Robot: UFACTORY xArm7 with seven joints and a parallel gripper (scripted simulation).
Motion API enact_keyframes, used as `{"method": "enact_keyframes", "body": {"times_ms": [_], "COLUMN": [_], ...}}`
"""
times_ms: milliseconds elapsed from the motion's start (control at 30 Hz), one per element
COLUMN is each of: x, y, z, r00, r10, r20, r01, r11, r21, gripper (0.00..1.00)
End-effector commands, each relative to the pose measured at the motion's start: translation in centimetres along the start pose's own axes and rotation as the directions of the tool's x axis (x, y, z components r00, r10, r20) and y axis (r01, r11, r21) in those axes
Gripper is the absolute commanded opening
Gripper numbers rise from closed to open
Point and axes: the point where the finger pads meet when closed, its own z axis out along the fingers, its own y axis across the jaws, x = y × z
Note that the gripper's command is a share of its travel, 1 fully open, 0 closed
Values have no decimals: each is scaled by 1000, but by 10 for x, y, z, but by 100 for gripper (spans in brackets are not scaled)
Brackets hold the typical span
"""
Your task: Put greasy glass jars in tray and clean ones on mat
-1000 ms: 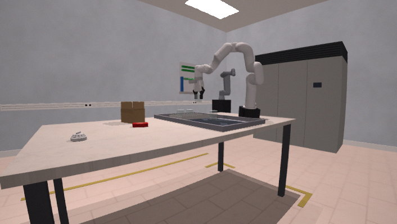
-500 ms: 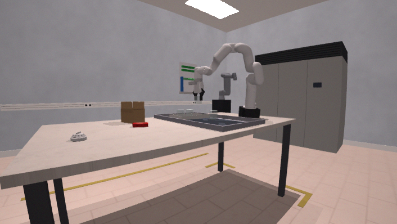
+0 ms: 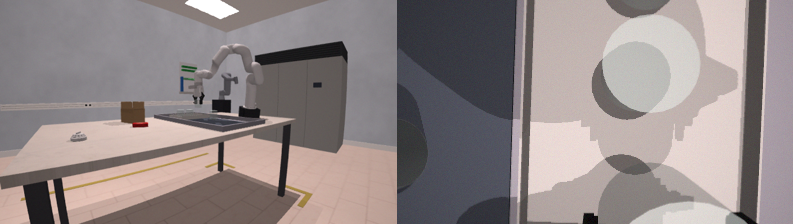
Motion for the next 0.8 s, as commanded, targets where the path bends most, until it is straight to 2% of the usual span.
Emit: {"method": "enact_keyframes", "body": {"times_ms": [0, 500, 767], "x": [2, 2, 2], "y": [2, 2, 2], "z": [5, 44, 55], "r00": [1000, 1000, 1000], "r10": [0, 0, 0], "r20": [-5, -5, -5], "r01": [0, 0, 0], "r11": [1000, 1000, 1000], "r21": [-4, -4, -4], "gripper": [0, 0, 0]}}
